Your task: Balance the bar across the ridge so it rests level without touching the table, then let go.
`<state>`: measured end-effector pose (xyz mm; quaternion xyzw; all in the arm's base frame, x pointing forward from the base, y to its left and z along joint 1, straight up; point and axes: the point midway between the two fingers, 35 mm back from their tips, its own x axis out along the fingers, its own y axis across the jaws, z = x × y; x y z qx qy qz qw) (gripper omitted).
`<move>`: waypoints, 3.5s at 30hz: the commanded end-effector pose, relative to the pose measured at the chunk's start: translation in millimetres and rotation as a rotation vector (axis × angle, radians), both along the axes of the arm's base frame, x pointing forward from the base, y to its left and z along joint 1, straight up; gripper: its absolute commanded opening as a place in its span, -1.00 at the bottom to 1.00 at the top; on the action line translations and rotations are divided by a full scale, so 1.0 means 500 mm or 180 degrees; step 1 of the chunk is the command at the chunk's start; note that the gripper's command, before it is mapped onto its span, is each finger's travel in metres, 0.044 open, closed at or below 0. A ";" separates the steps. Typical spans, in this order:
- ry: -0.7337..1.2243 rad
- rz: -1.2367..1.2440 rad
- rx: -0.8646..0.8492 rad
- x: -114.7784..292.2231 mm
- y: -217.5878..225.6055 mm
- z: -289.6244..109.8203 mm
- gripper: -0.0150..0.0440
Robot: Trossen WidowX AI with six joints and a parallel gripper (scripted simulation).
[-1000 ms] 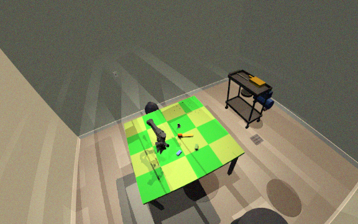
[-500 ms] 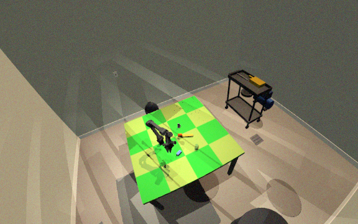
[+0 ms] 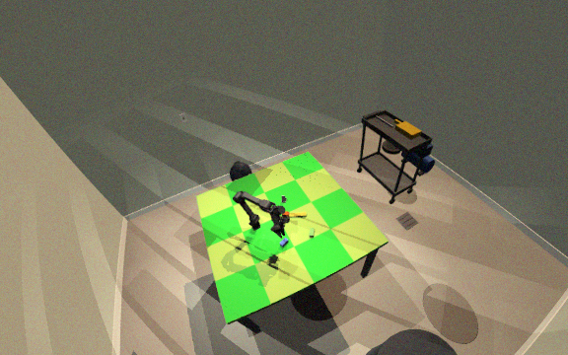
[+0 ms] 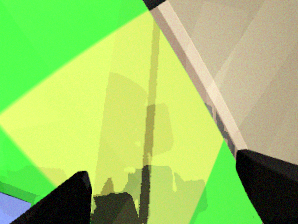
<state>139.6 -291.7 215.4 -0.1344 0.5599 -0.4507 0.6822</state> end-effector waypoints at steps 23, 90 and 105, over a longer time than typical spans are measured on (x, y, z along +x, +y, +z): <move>-0.0498 0.0464 0.1531 0.284 0.195 -0.083 0.58; -0.0141 0.0174 0.2759 0.403 0.460 -0.333 0.58; -0.0128 0.0188 0.2753 0.403 0.460 -0.332 0.02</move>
